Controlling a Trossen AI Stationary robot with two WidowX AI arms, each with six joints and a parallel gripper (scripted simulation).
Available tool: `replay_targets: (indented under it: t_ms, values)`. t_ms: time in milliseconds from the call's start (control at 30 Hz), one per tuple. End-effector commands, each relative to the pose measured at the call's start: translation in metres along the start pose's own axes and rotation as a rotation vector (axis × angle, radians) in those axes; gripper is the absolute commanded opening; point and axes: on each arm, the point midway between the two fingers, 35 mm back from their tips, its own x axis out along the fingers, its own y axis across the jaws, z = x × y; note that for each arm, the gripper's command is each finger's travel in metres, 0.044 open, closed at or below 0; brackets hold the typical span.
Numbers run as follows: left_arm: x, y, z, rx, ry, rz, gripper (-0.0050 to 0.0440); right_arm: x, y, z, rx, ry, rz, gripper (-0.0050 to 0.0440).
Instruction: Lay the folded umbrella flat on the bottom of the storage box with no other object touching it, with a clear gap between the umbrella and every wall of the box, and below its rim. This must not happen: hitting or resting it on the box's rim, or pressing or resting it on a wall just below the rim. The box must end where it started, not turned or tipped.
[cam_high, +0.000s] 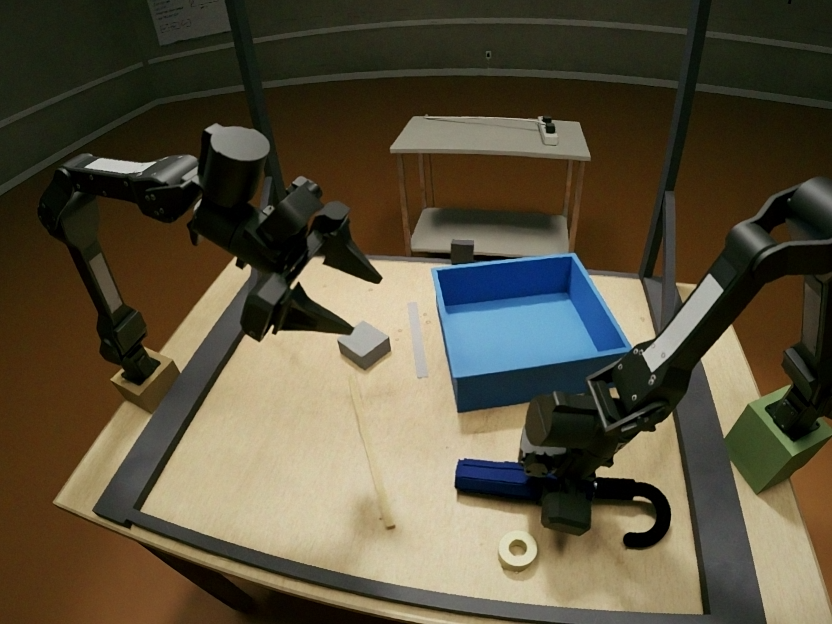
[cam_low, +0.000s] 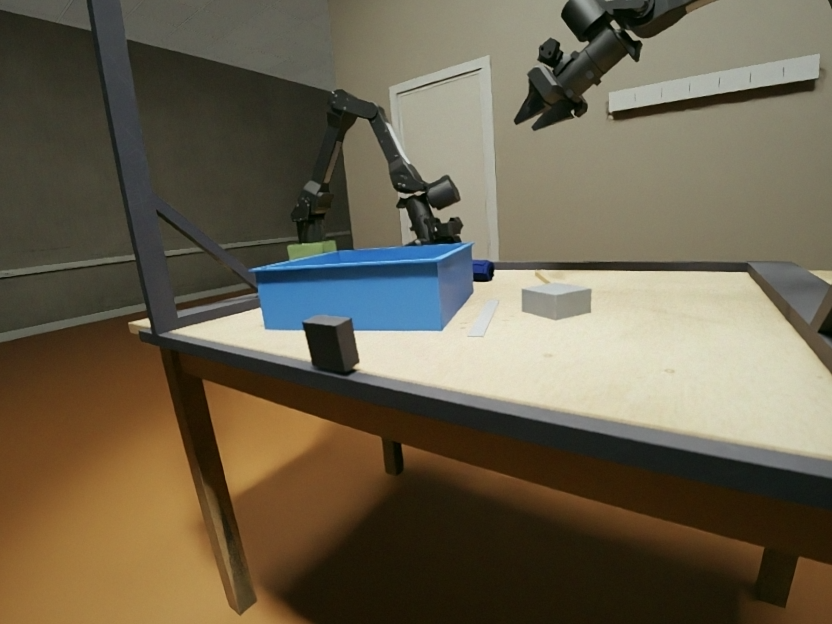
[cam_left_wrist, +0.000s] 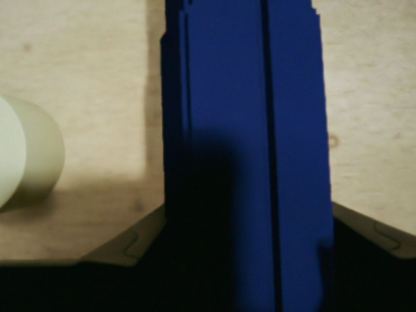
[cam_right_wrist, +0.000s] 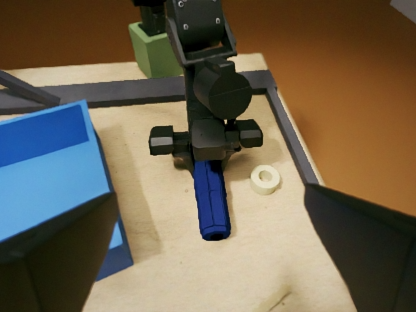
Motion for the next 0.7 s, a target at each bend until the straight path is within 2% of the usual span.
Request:
replay_targets:
  t_ms: [0, 100, 167, 267, 300, 400, 667]
  values:
    - [-0.004, 0.001, 0.006, 0.001, -0.020, 0.007, 0.0152, -0.010, 0.000, 0.012, -0.003, -0.033, 0.001, 0.0400]
    - [-0.014, 0.002, 0.012, 0.001, -0.033, 0.010, 0.0080, -0.010, 0.000, 0.012, -0.003, -0.033, 0.001, 0.0400]
    - [-0.014, 0.002, 0.012, 0.001, -0.033, 0.010, 0.0080, -0.010, 0.000, 0.012, -0.003, -0.033, 0.001, 0.0400]
    - [-0.033, 0.002, 0.022, 0.002, -0.041, 0.012, 0.0008, -0.010, 0.000, 0.012, -0.003, -0.033, 0.001, 0.0400]
    - [-0.041, 0.002, 0.024, 0.002, -0.041, 0.012, 0.0000, -0.010, 0.000, 0.012, -0.003, -0.033, 0.001, 0.0400]
    - [-0.072, 0.002, 0.035, 0.002, -0.041, 0.012, -0.0001, -0.010, 0.000, 0.012, -0.003, -0.033, 0.001, 0.0400]
    - [-0.136, 0.002, 0.059, 0.004, -0.059, 0.017, -0.0005, -0.010, 0.000, 0.012, -0.003, -0.033, 0.001, 0.0400]
